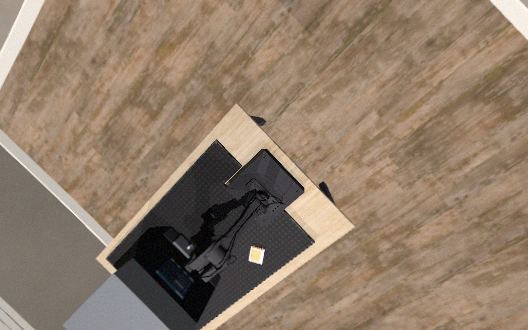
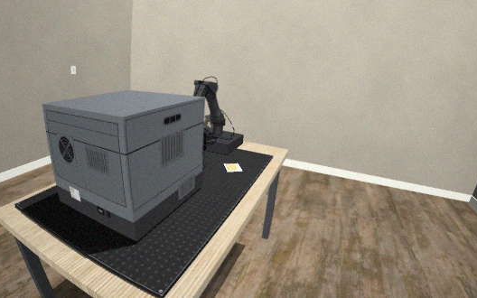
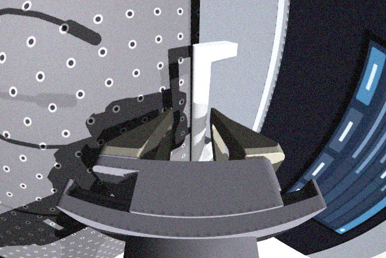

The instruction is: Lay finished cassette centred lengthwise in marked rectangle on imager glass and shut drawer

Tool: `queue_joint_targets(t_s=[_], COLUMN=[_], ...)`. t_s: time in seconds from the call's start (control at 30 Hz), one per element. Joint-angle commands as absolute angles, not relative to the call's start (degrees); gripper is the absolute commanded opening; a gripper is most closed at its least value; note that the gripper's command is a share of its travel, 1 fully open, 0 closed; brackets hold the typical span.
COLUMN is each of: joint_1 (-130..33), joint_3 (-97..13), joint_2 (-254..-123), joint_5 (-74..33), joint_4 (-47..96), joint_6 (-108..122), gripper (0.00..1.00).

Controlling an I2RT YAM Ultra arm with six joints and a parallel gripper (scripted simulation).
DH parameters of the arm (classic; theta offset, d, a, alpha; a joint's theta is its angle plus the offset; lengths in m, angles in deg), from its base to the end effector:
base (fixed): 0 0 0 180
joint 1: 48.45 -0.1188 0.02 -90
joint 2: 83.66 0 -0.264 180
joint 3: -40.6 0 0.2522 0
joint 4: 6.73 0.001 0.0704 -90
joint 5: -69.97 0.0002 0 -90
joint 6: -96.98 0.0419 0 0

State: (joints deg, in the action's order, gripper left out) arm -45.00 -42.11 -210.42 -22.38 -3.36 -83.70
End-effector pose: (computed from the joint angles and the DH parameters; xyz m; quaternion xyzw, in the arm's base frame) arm 0.4344 -0.0235 0.0722 -0.6480 0.6693 -0.2528 0.2613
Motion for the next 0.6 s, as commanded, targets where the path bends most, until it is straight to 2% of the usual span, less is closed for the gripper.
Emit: queue_joint_targets(t_s=[0.0, 0.03, 0.07, 0.57], joint_1=[-45.3, -45.3, -45.3, -45.4], joint_3=[-44.0, -44.0, -44.0, -43.0], joint_2=[-209.4, -209.4, -209.4, -209.5], joint_5=[-22.4, -22.4, -22.4, -22.4], joint_4=[-3.7, -3.7, -3.7, -3.0], joint_6=[-82.9, -82.9, -82.9, -82.9], gripper=[0.35, 0.35, 0.0, 0.0])
